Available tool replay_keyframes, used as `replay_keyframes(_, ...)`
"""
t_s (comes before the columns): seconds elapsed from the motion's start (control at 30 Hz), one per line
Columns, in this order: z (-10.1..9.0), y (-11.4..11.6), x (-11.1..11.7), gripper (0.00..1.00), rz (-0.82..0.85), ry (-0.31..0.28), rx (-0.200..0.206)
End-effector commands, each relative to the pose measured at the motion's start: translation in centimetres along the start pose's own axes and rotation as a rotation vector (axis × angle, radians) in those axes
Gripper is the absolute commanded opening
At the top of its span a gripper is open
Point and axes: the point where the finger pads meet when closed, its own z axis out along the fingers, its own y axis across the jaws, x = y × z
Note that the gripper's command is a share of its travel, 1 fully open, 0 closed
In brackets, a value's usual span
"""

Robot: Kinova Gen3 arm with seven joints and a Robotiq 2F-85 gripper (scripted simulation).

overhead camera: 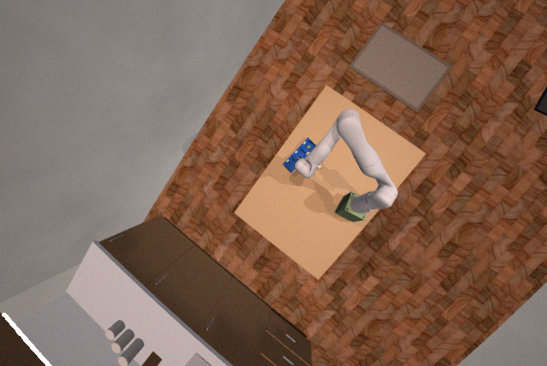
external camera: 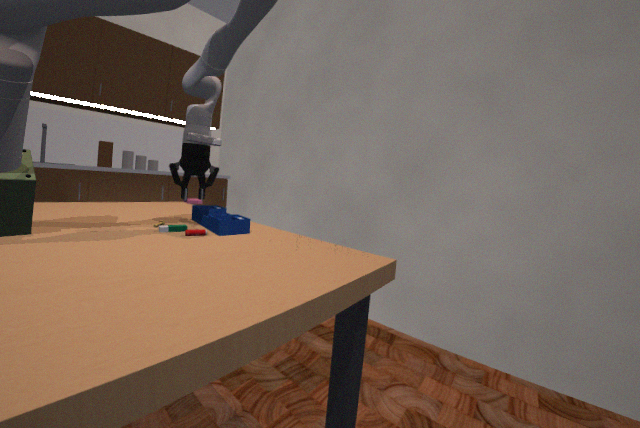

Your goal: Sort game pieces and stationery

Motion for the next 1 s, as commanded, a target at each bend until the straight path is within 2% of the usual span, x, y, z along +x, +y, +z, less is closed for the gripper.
replay_keyframes(0.0, 0.0, -2.2, 0.8, 0.35, 0.157, 0.008, 0.002)
replay_keyframes(0.27, 0.0, -6.4, 1.1, 0.35, 0.503, 0.001, 0.002)
replay_keyframes(0.33, 0.0, -6.4, 1.1, 0.35, 0.503, 0.001, 0.002)
replay_keyframes(0.37, -0.1, -6.5, 0.9, 0.35, 0.610, -0.005, 0.002)
replay_keyframes(0.83, -0.1, -6.4, 1.1, 0.35, 1.211, -0.002, -0.003)
replay_keyframes(0.9, -0.1, -6.4, 1.1, 0.35, 1.211, -0.002, -0.003)
replay_keyframes(0.93, -0.1, -6.6, 1.1, 0.35, 1.317, -0.005, 0.004)
replay_keyframes(0.97, -0.1, -6.5, 1.1, 0.35, 1.348, -0.005, 0.002)
